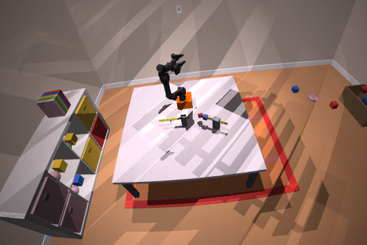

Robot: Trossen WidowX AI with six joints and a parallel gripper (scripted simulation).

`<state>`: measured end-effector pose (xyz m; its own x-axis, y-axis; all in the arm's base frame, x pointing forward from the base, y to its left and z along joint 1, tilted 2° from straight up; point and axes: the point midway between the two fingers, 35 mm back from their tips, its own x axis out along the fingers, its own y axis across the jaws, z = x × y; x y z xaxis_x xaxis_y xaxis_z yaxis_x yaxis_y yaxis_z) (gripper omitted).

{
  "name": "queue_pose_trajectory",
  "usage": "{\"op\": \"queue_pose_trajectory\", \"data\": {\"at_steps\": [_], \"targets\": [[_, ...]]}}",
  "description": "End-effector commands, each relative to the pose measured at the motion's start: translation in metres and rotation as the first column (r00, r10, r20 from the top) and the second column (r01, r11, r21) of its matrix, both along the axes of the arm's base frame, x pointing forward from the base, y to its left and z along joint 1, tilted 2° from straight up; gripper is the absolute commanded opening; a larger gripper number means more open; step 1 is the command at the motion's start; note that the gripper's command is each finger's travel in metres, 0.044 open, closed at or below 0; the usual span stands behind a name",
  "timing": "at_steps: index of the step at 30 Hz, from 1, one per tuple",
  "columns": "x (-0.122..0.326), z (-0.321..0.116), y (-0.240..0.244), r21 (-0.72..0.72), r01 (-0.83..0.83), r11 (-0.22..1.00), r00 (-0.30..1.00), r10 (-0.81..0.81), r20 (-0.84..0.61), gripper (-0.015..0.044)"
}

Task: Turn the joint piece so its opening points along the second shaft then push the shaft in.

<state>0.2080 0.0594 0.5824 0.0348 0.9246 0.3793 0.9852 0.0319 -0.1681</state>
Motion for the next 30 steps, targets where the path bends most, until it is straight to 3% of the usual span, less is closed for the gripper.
{"op": "queue_pose_trajectory", "data": {"at_steps": [1,16,30], "targets": [[0.000,0.000,0.000,0.000,0.000,1.000,1.000,0.000,0.000,0.0426],[-0.035,0.009,-0.006,0.037,0.100,0.994,0.960,-0.106,0.260,0.0440],[-0.103,0.007,0.008,0.034,0.236,0.971,0.777,-0.210,0.593,0.0440]]}}
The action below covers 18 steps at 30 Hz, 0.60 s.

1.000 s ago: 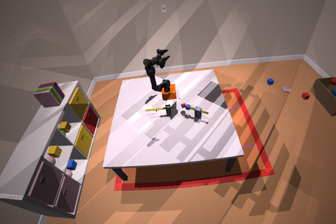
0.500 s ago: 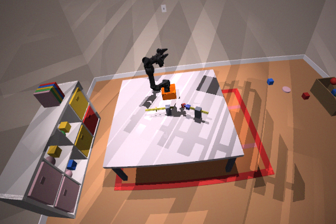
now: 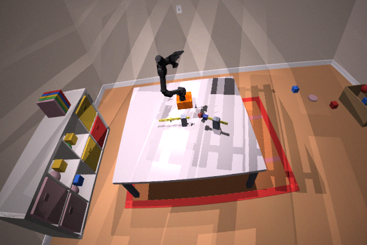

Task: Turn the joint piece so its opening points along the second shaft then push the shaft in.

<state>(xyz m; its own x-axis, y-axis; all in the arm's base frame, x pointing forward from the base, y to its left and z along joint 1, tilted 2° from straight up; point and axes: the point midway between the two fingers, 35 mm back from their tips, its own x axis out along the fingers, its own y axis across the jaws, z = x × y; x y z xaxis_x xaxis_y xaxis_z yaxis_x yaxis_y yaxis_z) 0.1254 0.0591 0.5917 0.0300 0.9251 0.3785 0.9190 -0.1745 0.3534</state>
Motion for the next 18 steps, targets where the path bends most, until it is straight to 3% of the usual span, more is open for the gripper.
{"op": "queue_pose_trajectory", "data": {"at_steps": [1,18], "targets": [[-0.025,-0.003,0.010,-0.030,0.046,0.998,0.991,-0.042,0.129,0.0440],[-0.090,-0.033,0.058,-0.132,0.265,0.955,0.812,-0.147,0.564,0.0440]]}}
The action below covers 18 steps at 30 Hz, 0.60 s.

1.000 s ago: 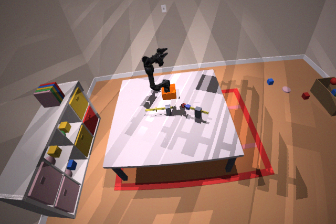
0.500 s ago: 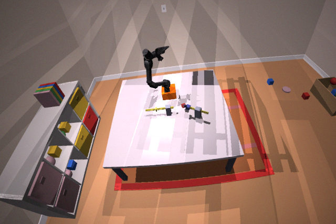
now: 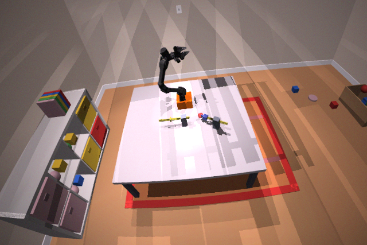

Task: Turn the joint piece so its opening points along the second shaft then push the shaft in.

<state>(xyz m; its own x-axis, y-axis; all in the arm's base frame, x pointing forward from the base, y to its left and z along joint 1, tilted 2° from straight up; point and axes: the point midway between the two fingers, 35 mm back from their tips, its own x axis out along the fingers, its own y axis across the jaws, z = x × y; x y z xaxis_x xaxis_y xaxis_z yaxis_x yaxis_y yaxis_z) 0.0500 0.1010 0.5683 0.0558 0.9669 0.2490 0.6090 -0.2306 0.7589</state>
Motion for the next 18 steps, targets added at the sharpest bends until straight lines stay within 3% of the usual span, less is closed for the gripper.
{"op": "queue_pose_trajectory", "data": {"at_steps": [1,18], "targets": [[-0.017,-0.012,0.020,-0.065,0.060,0.996,0.990,-0.051,0.133,0.0440],[-0.031,-0.081,0.097,-0.311,0.328,0.892,0.828,-0.113,0.549,0.0440]]}}
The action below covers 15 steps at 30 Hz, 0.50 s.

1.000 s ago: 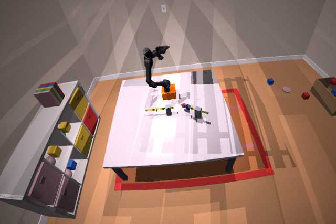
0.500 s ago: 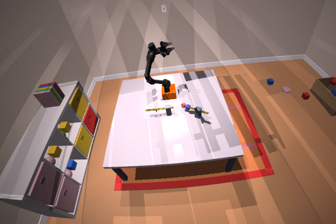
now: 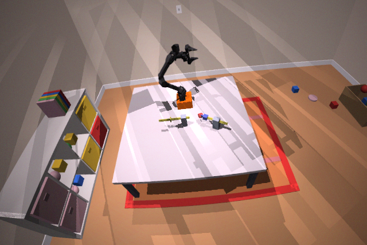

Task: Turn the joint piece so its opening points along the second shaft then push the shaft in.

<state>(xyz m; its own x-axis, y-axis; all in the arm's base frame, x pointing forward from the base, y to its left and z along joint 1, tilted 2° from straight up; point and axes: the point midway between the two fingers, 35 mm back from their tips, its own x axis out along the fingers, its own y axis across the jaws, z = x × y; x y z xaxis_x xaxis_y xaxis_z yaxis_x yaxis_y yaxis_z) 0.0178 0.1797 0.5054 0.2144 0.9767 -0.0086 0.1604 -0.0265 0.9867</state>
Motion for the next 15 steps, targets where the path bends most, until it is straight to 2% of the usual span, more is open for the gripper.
{"op": "queue_pose_trajectory", "data": {"at_steps": [1,15], "targets": [[0.002,-0.024,0.023,-0.110,0.047,0.993,0.994,-0.036,0.102,0.0440],[0.039,-0.103,0.070,-0.428,0.202,0.881,0.939,-0.051,0.339,0.0440]]}}
